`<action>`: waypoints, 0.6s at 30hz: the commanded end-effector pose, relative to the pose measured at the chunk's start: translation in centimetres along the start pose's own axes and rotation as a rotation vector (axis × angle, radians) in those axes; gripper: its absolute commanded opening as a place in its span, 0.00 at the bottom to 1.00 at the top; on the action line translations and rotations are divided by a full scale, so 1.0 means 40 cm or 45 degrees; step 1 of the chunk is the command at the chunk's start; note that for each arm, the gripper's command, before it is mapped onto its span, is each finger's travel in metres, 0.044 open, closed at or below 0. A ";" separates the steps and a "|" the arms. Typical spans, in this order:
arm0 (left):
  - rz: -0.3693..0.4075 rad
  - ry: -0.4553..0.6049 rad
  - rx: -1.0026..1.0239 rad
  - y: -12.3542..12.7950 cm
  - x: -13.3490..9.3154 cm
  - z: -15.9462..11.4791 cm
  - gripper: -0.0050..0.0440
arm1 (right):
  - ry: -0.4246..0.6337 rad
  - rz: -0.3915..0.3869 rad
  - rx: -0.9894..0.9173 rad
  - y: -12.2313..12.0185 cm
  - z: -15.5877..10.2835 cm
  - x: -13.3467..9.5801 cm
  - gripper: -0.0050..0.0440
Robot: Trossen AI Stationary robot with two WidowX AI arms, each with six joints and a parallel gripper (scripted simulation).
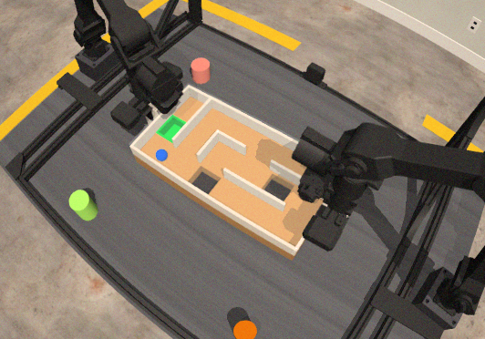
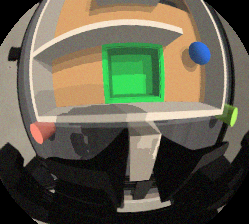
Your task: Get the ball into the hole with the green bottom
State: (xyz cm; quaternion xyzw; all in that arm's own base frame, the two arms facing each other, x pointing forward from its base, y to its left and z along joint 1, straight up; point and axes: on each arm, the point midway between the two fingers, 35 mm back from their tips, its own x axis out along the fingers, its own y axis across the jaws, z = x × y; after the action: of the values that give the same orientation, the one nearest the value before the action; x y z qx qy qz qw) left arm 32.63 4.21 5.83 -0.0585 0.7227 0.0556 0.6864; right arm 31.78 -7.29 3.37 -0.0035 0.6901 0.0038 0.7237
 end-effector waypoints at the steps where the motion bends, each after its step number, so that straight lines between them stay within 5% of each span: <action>1: 0.002 -0.001 0.000 -0.002 -0.010 0.007 0.14 | -0.004 -0.003 -0.001 0.002 -0.009 0.003 0.14; 18: 0.005 -0.132 0.000 -0.003 0.050 0.000 0.14 | 0.127 -0.005 -0.001 0.002 0.004 -0.057 0.14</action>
State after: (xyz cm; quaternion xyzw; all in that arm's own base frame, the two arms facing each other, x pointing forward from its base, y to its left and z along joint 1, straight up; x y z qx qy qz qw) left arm 32.88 4.09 3.93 -0.0557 0.6954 0.0582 0.7141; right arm 31.56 -7.14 5.09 -0.0046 0.7189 0.0036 0.6951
